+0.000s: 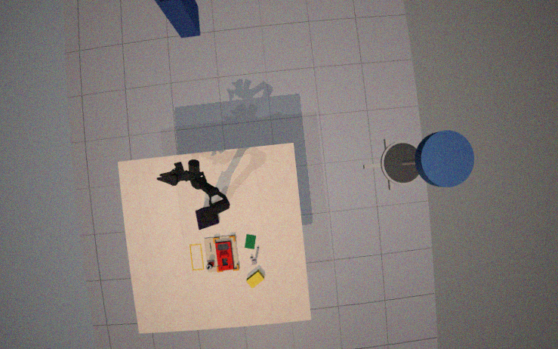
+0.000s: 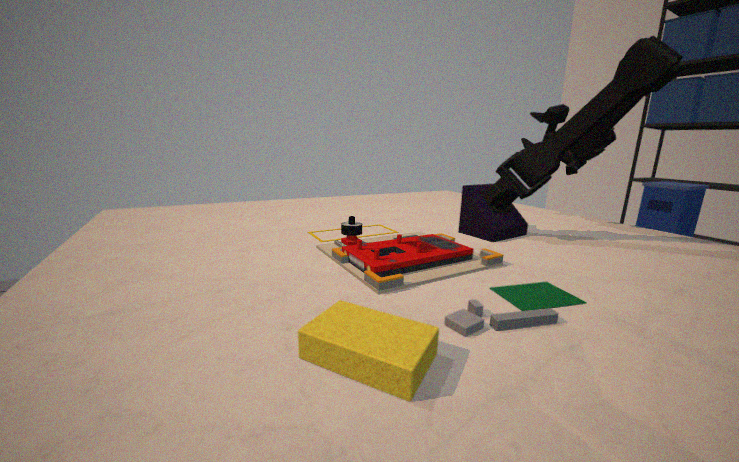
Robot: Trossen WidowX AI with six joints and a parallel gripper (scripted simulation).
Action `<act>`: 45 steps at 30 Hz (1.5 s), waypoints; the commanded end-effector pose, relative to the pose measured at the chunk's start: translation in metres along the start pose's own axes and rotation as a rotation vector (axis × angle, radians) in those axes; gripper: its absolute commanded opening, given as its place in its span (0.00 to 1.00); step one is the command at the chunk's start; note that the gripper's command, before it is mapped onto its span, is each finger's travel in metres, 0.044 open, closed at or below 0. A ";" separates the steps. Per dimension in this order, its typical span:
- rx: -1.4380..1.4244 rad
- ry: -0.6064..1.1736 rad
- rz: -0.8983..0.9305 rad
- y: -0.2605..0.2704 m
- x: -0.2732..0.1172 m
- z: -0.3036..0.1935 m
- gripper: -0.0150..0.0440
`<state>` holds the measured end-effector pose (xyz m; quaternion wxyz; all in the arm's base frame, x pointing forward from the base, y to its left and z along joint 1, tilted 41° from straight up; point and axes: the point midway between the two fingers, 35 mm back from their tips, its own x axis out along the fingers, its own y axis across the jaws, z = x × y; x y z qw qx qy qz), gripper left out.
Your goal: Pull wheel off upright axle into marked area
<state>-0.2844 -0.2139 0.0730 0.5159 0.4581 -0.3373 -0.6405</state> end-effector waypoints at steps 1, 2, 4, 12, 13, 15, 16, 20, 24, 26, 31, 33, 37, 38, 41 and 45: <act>0.003 0.004 -0.003 0.000 0.002 -0.001 0.89; 0.014 0.015 -0.012 -0.001 0.007 -0.004 0.84; 0.047 0.068 -0.033 0.000 0.027 -0.016 0.76; 0.071 0.325 -0.082 0.019 0.099 -0.075 0.76; 0.069 0.359 -0.092 0.021 0.107 -0.085 0.76; 0.085 0.437 -0.105 0.030 0.123 -0.106 0.76; 0.093 0.476 -0.112 0.034 0.130 -0.117 0.76; 0.117 0.631 -0.151 0.052 0.153 -0.165 0.76; 0.110 0.783 -0.194 0.073 0.166 -0.217 0.76; 0.102 0.857 -0.219 0.084 0.170 -0.245 0.76; 0.070 1.040 -0.295 0.107 0.168 -0.314 0.76; 0.059 1.112 -0.338 0.114 0.163 -0.342 0.76; 0.022 1.250 -0.432 0.128 0.146 -0.397 0.76; 0.010 1.283 -0.457 0.131 0.141 -0.410 0.76; -0.034 1.377 -0.534 0.139 0.121 -0.449 0.76; -0.112 1.490 -0.642 0.147 0.086 -0.497 0.76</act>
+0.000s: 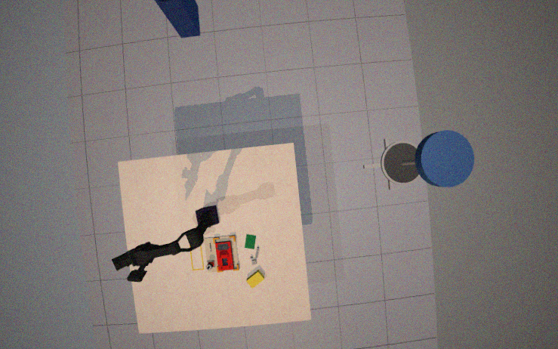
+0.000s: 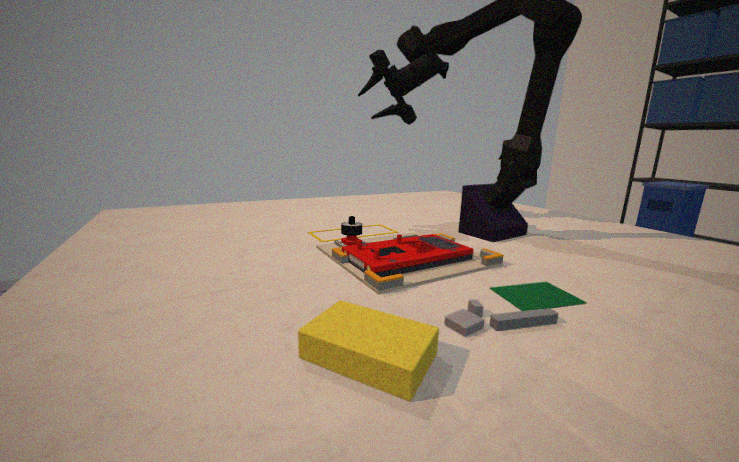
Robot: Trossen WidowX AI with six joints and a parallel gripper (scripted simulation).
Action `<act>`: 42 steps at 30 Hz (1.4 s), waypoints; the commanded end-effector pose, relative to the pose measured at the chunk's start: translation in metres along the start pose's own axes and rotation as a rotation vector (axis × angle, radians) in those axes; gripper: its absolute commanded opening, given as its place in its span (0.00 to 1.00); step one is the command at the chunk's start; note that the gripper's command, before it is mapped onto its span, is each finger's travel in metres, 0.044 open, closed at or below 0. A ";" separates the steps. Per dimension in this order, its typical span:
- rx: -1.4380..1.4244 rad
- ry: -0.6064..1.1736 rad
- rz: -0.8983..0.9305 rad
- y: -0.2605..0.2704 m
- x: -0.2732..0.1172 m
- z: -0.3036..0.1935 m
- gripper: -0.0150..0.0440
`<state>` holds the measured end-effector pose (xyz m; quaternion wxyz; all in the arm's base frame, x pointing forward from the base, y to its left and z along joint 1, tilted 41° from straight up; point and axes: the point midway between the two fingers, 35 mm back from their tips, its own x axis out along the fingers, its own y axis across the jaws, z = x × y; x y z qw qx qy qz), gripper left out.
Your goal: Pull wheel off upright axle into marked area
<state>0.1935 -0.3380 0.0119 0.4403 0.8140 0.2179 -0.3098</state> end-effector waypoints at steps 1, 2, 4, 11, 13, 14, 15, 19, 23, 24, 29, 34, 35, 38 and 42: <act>-0.010 0.099 -0.134 0.009 0.036 -0.043 0.76; -0.016 0.122 -0.169 0.011 0.045 -0.055 0.76; -0.028 0.166 -0.242 0.013 0.061 -0.080 0.76; -0.082 0.287 -0.516 0.005 0.104 -0.170 0.76; -0.102 0.312 -0.598 -0.001 0.113 -0.197 0.76; -0.113 0.322 -0.639 -0.005 0.116 -0.210 0.76; -0.125 0.331 -0.681 -0.009 0.119 -0.223 0.76; -0.177 0.357 -0.850 -0.028 0.127 -0.275 0.76; -0.198 0.361 -0.911 -0.036 0.128 -0.293 0.76; -0.198 0.361 -0.911 -0.036 0.128 -0.293 0.76; -0.199 0.361 -0.911 -0.033 0.132 -0.293 0.76; -0.199 0.361 -0.911 -0.030 0.138 -0.294 0.76; -0.199 0.361 -0.911 -0.031 0.140 -0.294 0.76; -0.199 0.361 -0.910 -0.041 0.148 -0.297 0.76; -0.199 0.362 -0.910 -0.063 0.164 -0.303 0.76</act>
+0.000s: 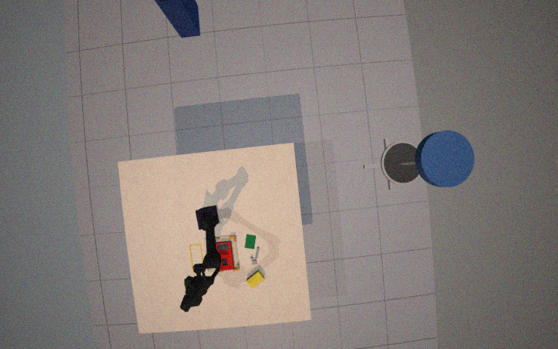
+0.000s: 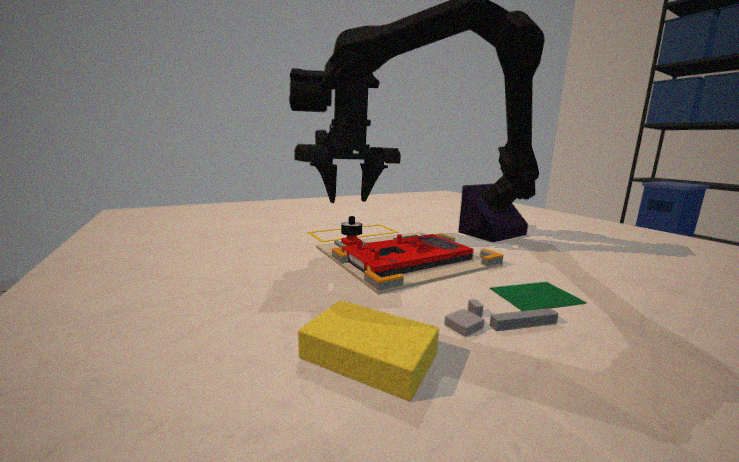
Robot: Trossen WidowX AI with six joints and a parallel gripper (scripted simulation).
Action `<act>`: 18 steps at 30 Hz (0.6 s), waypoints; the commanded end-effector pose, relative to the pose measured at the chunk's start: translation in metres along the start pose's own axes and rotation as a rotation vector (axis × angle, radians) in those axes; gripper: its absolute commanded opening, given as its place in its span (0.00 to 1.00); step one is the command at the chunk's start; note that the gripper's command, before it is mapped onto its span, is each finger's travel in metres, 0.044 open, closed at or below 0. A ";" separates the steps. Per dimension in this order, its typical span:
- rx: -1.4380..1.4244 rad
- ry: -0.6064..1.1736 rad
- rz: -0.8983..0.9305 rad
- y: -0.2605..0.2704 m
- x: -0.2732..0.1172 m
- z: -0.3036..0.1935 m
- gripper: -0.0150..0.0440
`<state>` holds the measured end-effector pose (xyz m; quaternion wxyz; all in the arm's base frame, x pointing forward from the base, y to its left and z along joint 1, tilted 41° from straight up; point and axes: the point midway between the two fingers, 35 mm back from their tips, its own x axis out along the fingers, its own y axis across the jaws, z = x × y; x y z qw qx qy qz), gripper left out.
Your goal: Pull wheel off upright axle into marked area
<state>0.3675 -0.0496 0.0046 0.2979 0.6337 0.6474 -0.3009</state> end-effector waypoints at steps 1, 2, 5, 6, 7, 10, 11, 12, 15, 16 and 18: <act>0.005 0.009 -0.014 -0.002 0.028 -0.002 0.76; 0.005 0.010 -0.014 -0.003 0.034 -0.003 0.76; 0.005 0.011 -0.014 -0.006 0.050 -0.003 0.76; 0.005 0.011 -0.014 -0.006 0.052 -0.004 0.76; 0.005 0.011 -0.014 -0.006 0.053 -0.004 0.76; 0.001 0.009 -0.022 -0.007 0.049 -0.003 0.72; 0.001 0.009 -0.022 -0.007 0.049 -0.003 0.67; 0.001 0.009 -0.022 -0.007 0.049 -0.003 0.63; 0.001 0.009 -0.022 -0.007 0.049 -0.003 0.56; 0.001 0.009 -0.022 -0.007 0.049 -0.003 0.55; 0.001 0.009 -0.022 -0.007 0.049 -0.003 0.53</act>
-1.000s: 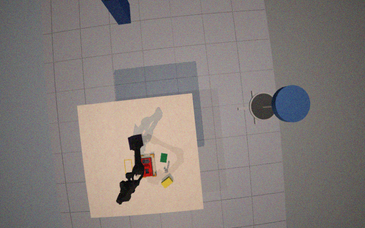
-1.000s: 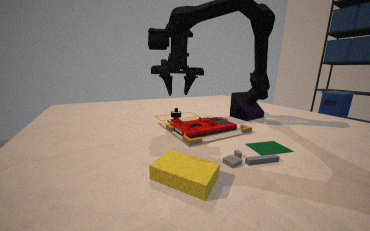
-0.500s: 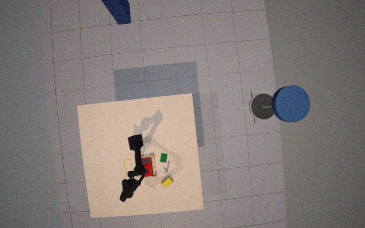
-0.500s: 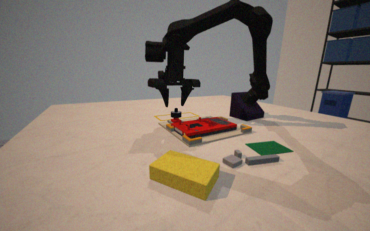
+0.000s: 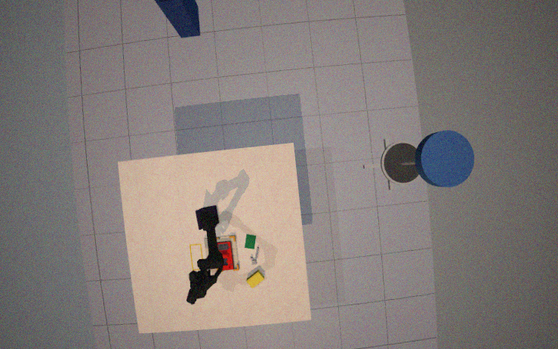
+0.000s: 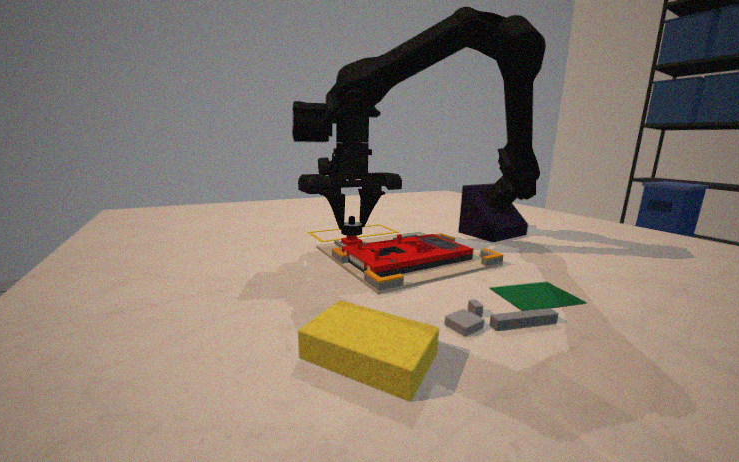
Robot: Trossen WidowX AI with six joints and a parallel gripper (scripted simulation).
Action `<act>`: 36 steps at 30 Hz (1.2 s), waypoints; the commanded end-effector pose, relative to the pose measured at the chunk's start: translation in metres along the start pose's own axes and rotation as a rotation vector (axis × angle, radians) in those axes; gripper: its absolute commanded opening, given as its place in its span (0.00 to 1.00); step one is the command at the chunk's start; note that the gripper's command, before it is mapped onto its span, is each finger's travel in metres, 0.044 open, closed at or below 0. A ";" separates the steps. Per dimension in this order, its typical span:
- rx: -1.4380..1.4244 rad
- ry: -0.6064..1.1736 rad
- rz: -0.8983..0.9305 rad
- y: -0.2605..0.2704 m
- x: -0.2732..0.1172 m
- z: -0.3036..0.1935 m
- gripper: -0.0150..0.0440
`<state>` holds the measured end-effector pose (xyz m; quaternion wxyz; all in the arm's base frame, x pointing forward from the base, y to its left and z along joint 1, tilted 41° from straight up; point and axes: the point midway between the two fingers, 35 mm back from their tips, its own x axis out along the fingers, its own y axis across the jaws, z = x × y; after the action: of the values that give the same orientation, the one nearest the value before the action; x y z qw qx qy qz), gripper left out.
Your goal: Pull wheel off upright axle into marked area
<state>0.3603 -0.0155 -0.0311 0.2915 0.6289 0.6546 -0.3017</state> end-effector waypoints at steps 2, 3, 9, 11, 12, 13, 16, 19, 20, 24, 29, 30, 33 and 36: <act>-0.001 0.000 -0.002 0.000 0.000 0.000 0.51; -0.001 0.000 -0.002 0.000 0.000 0.000 0.49; -0.001 0.000 -0.002 0.000 -0.001 0.000 0.25; -0.001 0.000 -0.002 0.000 -0.002 0.000 0.25; -0.001 0.000 -0.002 0.000 -0.002 0.000 0.25; 0.000 0.000 -0.002 0.000 -0.002 0.000 0.25; 0.000 0.000 -0.001 0.000 -0.003 0.000 0.25; 0.000 0.000 -0.001 0.000 -0.004 0.000 0.25; 0.000 0.000 -0.001 0.000 -0.005 0.000 0.25; 0.000 0.000 -0.001 0.000 -0.006 0.000 0.25; 0.000 0.000 -0.001 0.000 -0.008 0.000 0.25; 0.000 0.000 0.000 0.000 -0.008 0.000 0.25; 0.000 0.000 0.000 0.000 -0.009 0.000 0.25; 0.000 0.000 0.000 0.000 -0.010 0.000 0.25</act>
<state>0.3614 -0.0178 -0.0268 0.2912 0.6278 0.6563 -0.3006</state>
